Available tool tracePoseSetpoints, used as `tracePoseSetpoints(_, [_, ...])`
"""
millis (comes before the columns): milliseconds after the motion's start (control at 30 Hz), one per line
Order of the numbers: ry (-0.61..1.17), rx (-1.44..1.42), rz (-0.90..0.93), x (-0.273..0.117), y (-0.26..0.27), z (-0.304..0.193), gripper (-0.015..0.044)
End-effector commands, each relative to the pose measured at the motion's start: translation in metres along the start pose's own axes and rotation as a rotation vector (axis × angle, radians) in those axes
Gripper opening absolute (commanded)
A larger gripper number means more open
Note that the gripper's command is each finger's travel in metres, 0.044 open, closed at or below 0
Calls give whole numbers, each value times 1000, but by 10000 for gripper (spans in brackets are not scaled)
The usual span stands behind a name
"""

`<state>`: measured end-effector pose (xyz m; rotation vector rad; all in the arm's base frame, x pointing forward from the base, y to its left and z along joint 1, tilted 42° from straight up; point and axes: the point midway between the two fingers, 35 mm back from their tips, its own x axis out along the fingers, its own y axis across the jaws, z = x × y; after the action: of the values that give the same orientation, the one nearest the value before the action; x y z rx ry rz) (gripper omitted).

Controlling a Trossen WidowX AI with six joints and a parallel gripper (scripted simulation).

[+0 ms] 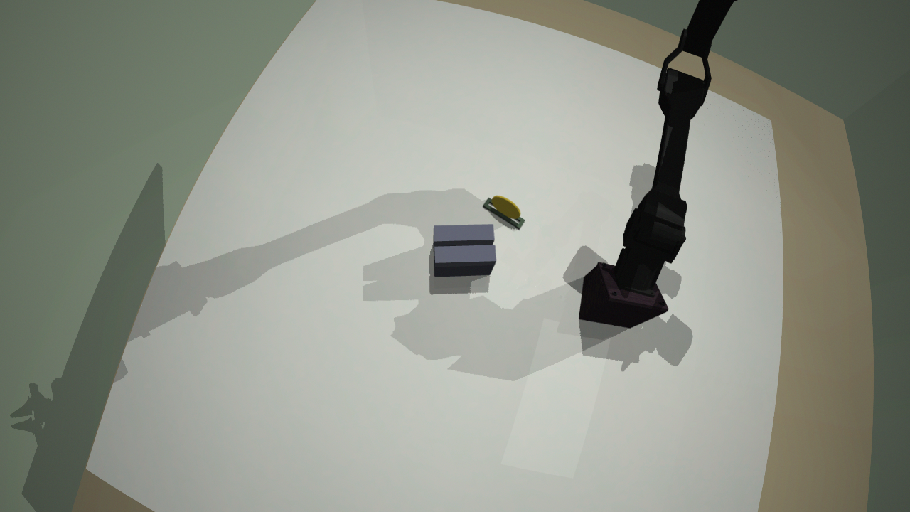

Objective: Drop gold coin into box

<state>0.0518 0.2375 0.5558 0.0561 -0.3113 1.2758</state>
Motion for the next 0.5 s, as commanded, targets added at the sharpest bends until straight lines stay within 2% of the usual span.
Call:
tracePoseSetpoints(0, [193,29,-116,21,-20,-60,161])
tracePoseSetpoints(233, [529,107,-388,22,-75,-168,161])
tracePoseSetpoints(467, [841,195,-711,-21,-133,-264,161])
